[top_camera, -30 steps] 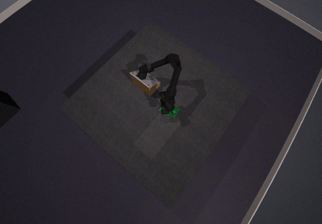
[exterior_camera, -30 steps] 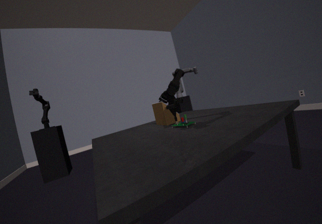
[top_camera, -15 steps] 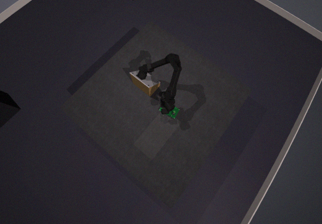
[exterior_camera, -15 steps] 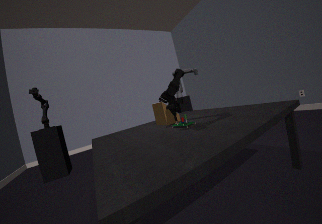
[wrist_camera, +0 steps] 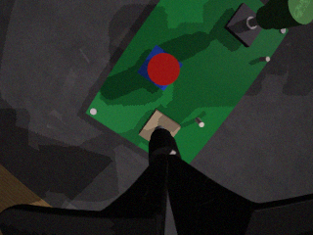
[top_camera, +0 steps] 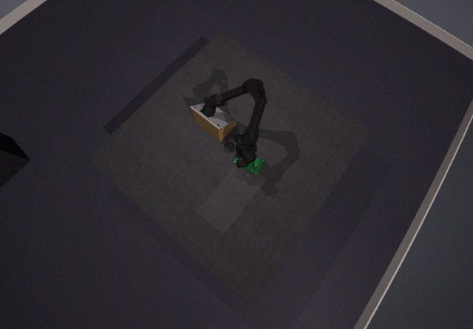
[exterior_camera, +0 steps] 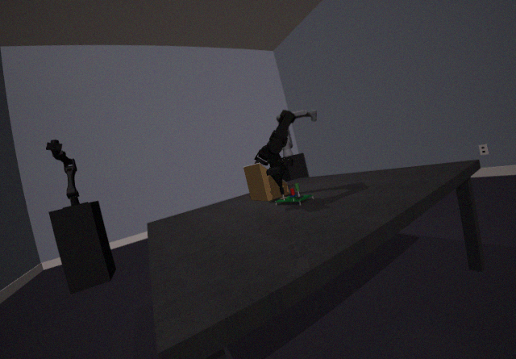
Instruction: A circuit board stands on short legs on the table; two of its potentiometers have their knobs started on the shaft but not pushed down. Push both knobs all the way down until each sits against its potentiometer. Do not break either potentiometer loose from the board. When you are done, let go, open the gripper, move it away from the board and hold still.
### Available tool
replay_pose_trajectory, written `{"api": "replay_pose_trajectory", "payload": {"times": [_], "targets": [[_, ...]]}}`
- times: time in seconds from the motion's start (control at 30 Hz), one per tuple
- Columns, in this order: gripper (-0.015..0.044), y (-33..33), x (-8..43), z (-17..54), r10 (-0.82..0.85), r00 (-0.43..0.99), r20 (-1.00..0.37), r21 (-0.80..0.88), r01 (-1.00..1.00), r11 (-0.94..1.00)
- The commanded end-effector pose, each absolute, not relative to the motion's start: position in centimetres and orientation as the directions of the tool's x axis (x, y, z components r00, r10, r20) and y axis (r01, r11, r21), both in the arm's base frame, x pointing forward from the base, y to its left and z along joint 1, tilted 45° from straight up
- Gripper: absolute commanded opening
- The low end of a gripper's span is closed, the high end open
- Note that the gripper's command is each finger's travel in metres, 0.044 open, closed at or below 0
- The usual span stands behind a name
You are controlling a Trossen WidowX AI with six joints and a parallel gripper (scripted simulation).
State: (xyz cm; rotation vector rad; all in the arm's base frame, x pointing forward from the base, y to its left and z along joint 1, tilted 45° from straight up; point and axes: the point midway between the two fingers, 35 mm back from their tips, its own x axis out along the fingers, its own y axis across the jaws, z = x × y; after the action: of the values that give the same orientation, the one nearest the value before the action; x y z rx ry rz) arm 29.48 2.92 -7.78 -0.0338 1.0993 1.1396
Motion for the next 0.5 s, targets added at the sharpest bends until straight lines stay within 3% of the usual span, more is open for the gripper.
{"api": "replay_pose_trajectory", "payload": {"times": [0.0,0.47], "targets": [[0.0,3.5,29.5,-8.24,0.708,-0.018,-0.706,0.486,-0.739,0.466],[0.0,3.68,29.5,-8.41,0.708,-0.018,-0.706,0.486,-0.739,0.466]]}}
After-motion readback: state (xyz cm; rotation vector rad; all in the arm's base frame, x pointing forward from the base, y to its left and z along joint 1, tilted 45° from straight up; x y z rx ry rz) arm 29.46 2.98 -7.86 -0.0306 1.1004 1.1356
